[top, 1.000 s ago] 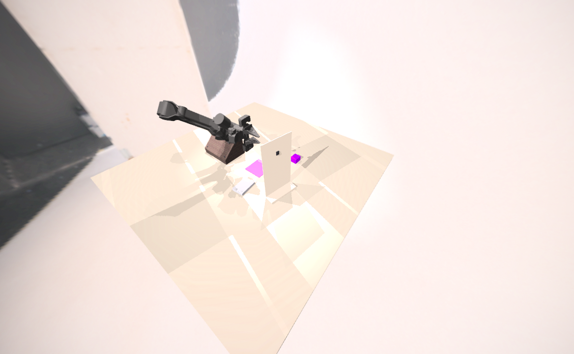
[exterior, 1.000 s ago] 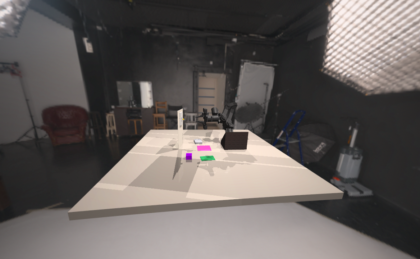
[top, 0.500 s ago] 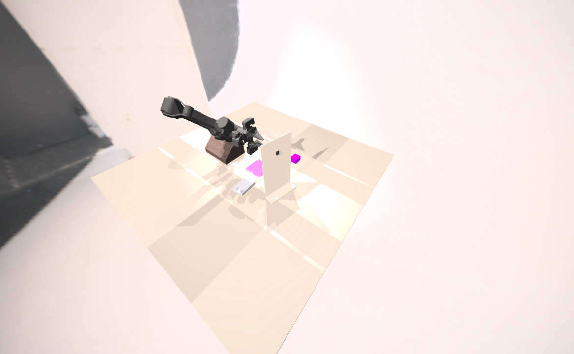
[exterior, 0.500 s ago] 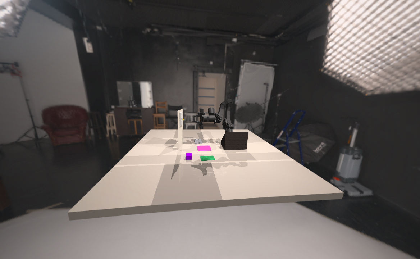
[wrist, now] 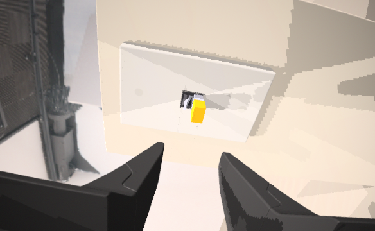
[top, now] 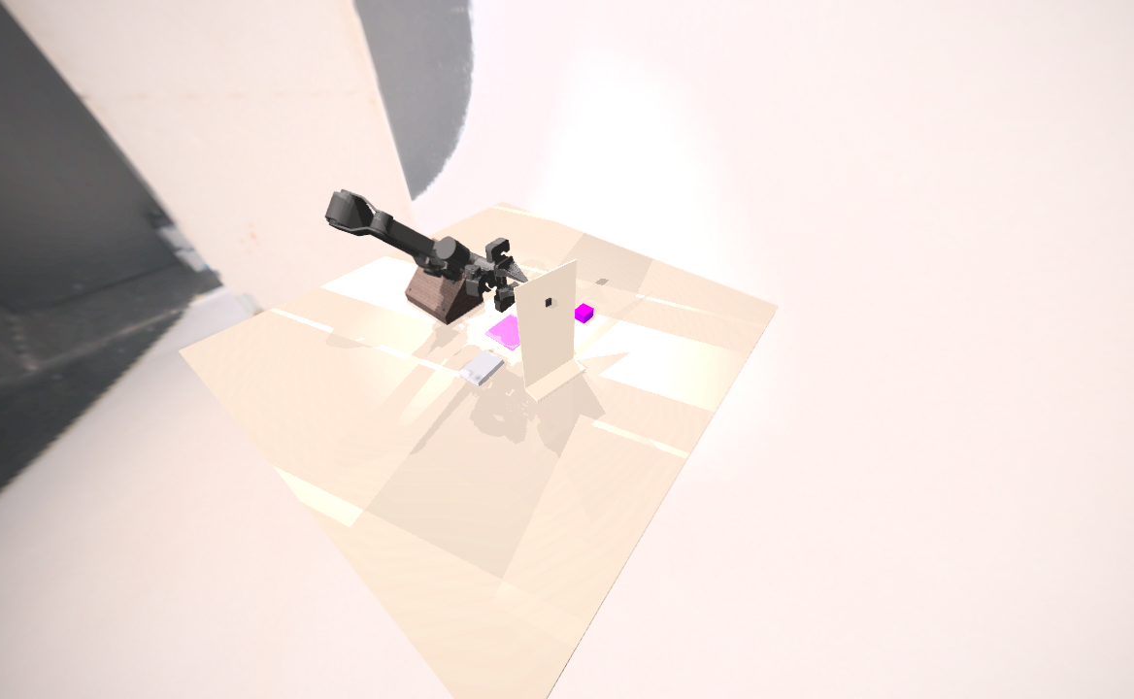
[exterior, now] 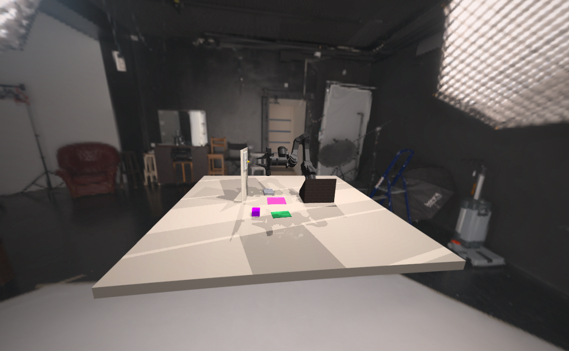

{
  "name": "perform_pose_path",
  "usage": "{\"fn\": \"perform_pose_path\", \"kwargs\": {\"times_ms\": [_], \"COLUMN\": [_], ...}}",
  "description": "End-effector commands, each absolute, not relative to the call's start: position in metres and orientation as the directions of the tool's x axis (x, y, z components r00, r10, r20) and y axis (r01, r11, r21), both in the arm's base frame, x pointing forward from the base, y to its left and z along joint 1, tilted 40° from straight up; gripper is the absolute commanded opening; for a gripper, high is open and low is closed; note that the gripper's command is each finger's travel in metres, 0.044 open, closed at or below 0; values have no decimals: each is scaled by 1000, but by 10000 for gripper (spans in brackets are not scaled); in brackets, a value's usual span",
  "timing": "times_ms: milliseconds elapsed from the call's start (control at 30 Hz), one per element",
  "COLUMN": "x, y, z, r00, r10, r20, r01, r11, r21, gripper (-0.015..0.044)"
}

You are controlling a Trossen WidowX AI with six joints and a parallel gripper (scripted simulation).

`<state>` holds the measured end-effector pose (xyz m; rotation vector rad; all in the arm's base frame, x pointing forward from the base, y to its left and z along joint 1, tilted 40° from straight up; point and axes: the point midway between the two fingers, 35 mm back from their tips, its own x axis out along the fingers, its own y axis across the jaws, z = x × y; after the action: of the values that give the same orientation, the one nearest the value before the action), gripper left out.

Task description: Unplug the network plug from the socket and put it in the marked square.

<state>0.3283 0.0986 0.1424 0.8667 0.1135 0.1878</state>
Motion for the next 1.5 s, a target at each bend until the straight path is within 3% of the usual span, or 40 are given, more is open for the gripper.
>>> {"fn": "perform_pose_path", "kwargs": {"times_ms": [0, 1033, 1100, 1467], "x": [336, 382, 382, 382], "y": [99, 99, 99, 99], "z": [142, 149, 149, 149], "r00": [977, 977, 977, 977], "r10": [212, 212, 212, 212], "r20": [-28, -25, -25, -25], "r01": [-116, -119, -119, -119], "r11": [636, 636, 636, 636], "r21": [763, 762, 762, 762], "gripper": [156, 156, 104, 30]}}
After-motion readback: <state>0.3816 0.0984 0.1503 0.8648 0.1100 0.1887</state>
